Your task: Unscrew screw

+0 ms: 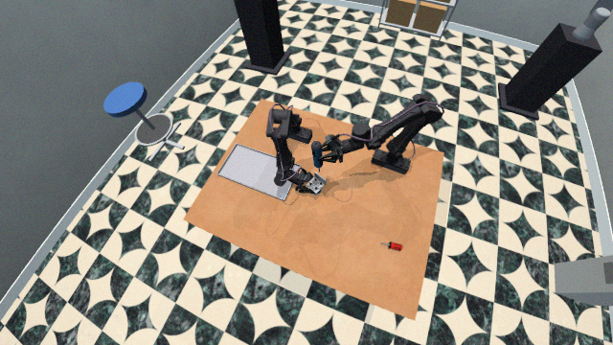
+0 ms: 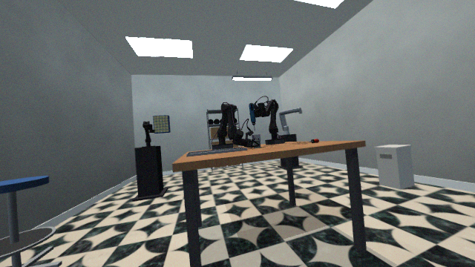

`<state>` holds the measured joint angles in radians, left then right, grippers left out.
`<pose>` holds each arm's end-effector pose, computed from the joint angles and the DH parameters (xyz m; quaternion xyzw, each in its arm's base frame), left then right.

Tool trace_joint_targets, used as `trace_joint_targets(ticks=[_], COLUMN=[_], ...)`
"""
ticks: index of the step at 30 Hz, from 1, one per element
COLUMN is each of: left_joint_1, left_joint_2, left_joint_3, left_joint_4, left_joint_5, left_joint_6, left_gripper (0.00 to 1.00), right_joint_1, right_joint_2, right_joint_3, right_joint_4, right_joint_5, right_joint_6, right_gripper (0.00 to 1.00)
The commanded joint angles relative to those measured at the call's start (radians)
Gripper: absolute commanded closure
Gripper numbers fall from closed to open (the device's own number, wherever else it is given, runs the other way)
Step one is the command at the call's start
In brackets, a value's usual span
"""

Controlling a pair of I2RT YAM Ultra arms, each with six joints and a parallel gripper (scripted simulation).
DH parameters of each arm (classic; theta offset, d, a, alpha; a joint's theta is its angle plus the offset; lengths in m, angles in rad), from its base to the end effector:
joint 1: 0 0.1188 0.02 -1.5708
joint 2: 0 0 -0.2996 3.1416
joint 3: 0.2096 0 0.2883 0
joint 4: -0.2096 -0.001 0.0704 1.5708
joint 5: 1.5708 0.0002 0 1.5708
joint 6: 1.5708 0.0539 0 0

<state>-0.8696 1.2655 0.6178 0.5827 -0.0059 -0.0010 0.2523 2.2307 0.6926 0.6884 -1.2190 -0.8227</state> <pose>0.2043 -0.2399 0.2740 0.3052 0.6628 -0.2864 0.6209 0.3081 0.1327 0.0087 -0.5663 0.5556 0.4326 0.4283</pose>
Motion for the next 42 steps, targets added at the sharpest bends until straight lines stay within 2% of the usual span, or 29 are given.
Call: trace_joint_targets(ticks=[1, 42], left_joint_1=[0.015, 0.017], left_joint_2=[0.0, 0.029], left_joint_3=[0.062, 0.086], left_joint_4=[0.114, 0.152], left_joint_5=[0.009, 0.01], left_joint_6=[0.008, 0.009], left_gripper=[0.58, 0.58], right_joint_1=[0.001, 0.001], right_joint_2=[-0.01, -0.01], right_joint_3=[0.009, 0.009], right_joint_4=[-0.002, -0.002], right_joint_5=[-0.007, -0.007], right_joint_6=[0.001, 0.001], right_gripper=[0.41, 0.41])
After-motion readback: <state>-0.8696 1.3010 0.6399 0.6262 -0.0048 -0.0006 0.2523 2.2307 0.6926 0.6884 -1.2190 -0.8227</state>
